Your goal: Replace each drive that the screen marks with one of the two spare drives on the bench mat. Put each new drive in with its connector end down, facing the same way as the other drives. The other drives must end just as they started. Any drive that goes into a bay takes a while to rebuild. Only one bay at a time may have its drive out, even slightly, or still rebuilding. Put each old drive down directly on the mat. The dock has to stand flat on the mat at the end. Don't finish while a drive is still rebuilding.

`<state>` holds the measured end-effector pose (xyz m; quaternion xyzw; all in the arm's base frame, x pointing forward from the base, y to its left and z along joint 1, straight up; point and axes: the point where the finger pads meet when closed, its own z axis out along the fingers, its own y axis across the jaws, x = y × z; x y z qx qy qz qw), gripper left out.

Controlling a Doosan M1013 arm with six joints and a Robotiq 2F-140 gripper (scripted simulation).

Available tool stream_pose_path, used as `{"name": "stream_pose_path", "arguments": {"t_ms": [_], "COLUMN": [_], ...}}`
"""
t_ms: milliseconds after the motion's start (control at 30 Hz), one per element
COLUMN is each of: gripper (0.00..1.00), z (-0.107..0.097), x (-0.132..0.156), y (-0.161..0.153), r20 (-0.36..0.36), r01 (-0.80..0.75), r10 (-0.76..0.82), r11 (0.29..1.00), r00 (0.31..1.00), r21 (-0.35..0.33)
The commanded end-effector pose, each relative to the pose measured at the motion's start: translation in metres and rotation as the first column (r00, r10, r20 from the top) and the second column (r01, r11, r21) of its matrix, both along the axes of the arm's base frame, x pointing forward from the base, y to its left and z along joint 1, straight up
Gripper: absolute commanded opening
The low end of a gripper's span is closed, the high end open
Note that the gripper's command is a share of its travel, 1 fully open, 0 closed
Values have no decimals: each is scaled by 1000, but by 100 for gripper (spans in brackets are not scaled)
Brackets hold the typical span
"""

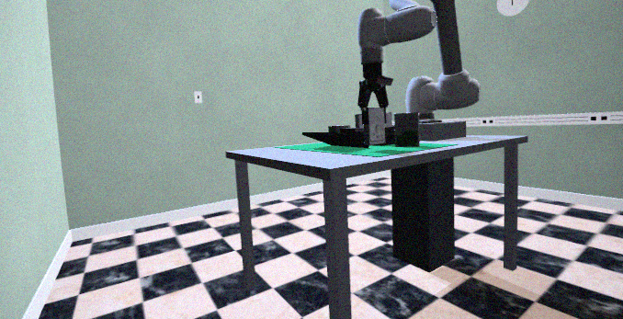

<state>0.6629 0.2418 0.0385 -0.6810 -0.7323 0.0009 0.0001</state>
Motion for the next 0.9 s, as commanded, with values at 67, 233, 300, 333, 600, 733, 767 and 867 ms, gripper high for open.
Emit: {"name": "stream_pose_path", "arguments": {"t_ms": [67, 233, 300, 333, 600, 733, 767, 867], "gripper": [10, 10, 10, 10, 10, 10, 10, 10], "z": [1, 1, 1, 1, 0, 0, -1, -1], "x": [0, 0, 0, 0, 0, 0, 0, 0], "y": [0, 0, 0, 0, 0, 0, 0, 0], "r20": [1, 1, 1, 1, 1, 1, 1, 1], "r01": [0, 0, 0, 0, 0, 0, 0, 0], "r10": [0, 0, 0, 0, 0, 0, 0, 0], "r11": [1000, 1000, 1000, 1000, 1000, 1000, 1000, 1000], "r00": [1000, 1000, 1000, 1000, 1000, 1000, 1000, 1000], "r21": [1, 1, 1, 1, 1, 1, 1, 1]}}
